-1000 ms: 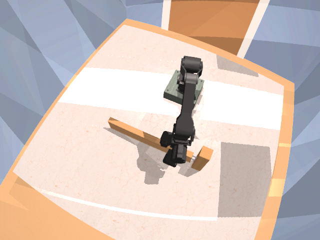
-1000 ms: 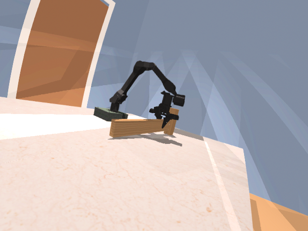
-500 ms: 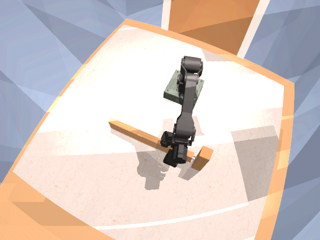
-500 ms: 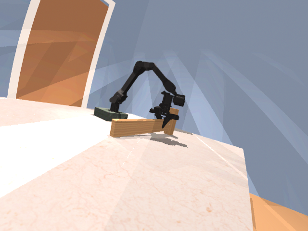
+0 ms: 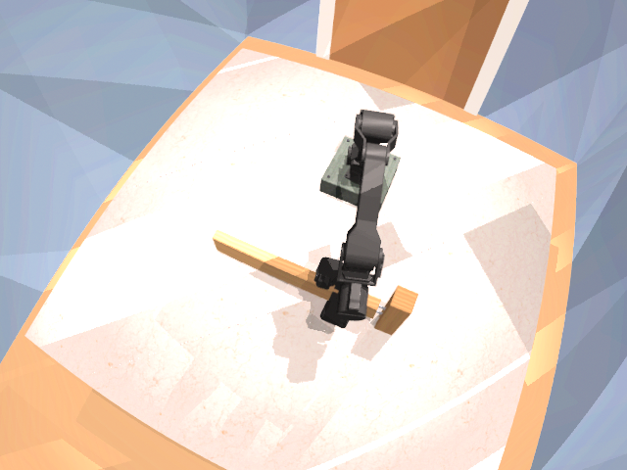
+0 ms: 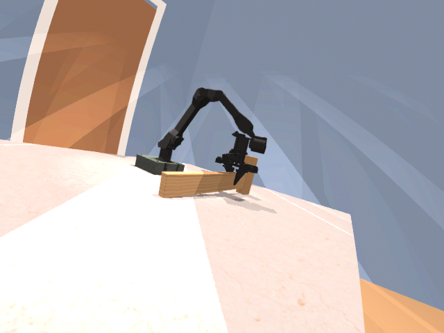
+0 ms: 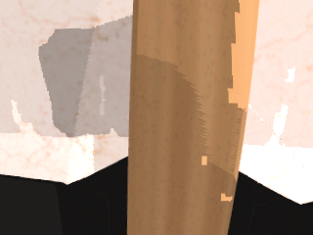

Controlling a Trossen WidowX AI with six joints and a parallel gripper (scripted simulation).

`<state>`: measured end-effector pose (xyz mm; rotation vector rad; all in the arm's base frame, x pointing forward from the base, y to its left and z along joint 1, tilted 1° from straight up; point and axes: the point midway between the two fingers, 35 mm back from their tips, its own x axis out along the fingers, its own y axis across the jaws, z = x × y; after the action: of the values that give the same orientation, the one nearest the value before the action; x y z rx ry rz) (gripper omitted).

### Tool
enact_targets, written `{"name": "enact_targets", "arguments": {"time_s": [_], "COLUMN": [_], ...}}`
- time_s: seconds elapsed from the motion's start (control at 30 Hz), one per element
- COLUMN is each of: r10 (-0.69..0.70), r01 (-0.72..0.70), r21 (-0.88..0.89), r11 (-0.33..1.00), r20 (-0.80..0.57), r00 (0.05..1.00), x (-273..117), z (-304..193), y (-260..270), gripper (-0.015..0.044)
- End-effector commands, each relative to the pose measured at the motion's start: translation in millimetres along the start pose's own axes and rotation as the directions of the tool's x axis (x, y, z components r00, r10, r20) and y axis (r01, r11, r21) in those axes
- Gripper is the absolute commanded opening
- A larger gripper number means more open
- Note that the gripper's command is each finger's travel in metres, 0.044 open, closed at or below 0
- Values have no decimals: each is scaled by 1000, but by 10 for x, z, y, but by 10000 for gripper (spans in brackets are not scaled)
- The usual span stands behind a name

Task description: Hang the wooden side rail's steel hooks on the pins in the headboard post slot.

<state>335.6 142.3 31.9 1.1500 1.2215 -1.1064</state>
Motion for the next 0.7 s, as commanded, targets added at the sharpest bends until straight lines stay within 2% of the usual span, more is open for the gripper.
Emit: {"name": "enact_targets", "arguments": {"time_s": [0.0, 0.67], "r10": [4, 4], "r01": [-4, -4], "r21": [4, 4], "r11": [1000, 1000], "r20": [-4, -5], "r00": [1000, 1000], "x": [-3, -20], "z": [-17, -34], "y": [3, 16], "gripper": [0, 0]}}
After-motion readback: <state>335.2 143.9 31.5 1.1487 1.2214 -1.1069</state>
